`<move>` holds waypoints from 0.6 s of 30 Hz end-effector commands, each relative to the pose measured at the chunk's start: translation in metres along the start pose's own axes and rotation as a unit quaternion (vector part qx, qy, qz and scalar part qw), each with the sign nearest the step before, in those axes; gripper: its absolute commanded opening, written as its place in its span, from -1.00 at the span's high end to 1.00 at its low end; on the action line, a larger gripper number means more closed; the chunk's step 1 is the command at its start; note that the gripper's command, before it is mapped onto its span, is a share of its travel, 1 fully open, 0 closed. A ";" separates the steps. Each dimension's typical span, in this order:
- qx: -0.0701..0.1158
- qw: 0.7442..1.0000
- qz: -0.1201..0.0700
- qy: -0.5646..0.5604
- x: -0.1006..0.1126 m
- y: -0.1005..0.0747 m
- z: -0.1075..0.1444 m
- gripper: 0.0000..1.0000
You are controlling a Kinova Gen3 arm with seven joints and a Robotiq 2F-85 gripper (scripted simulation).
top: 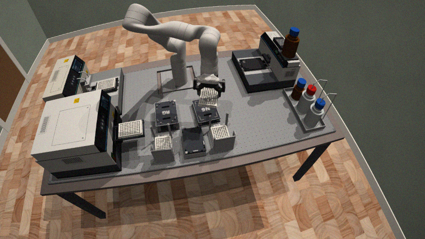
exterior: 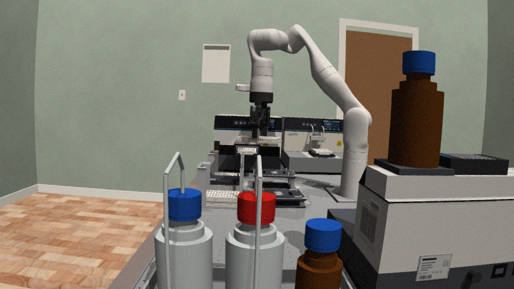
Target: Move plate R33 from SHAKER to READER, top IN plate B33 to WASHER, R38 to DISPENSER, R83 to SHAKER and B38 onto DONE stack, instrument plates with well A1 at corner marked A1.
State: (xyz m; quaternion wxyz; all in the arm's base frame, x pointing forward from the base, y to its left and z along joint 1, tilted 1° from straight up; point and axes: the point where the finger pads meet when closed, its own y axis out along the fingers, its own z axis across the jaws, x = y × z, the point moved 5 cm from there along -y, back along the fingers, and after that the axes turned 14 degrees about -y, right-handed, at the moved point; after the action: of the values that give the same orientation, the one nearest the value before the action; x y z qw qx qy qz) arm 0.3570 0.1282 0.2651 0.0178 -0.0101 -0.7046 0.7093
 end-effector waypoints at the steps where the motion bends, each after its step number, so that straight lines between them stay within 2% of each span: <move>1: 0.000 1.000 0.000 -0.014 -0.014 0.001 0.010 -0.88; 4: 0.000 1.000 0.000 -0.020 -0.017 0.001 0.012 -0.88; 18: 0.001 0.998 0.000 -0.062 -0.054 0.001 0.040 -0.88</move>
State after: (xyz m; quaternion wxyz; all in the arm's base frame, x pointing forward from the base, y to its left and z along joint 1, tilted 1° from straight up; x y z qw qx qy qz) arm 0.3990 0.0952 0.2644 -0.0190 0.0279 -0.7045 0.7089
